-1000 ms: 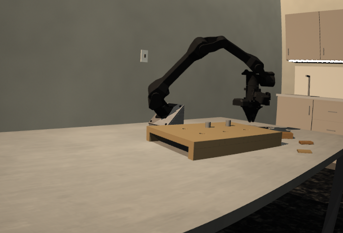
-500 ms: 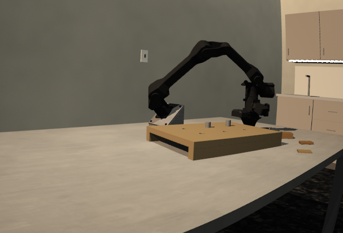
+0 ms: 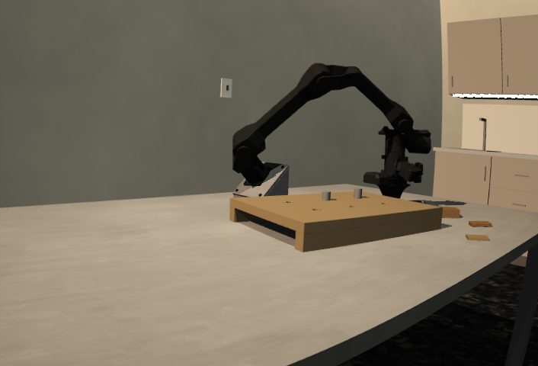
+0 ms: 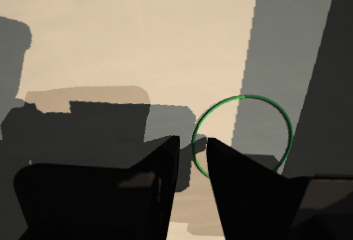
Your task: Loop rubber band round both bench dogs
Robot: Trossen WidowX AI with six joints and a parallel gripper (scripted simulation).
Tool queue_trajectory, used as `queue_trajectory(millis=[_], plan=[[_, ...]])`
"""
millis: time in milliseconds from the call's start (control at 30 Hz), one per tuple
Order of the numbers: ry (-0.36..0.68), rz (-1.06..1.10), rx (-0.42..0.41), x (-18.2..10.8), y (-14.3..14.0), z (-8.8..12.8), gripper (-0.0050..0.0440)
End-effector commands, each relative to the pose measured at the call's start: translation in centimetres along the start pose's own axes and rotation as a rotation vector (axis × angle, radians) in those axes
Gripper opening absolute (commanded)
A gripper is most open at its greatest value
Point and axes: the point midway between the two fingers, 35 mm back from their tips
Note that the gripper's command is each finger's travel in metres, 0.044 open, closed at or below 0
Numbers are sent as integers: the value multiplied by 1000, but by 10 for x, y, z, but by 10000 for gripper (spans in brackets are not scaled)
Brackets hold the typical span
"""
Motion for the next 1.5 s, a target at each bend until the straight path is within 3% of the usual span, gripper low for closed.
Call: queue_trajectory(millis=[0, 1467], plan=[[-4, -4, 8, 3, 0, 2, 80], [-6, 3, 2, 1, 0, -20, 80]])
Point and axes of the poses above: the point midway between the two fingers, 35 mm back from their tips, its own z axis back along the fingers, its own y axis across the jaws, x = y × z, and after that the axes turned 13 degrees about -z, right-handed
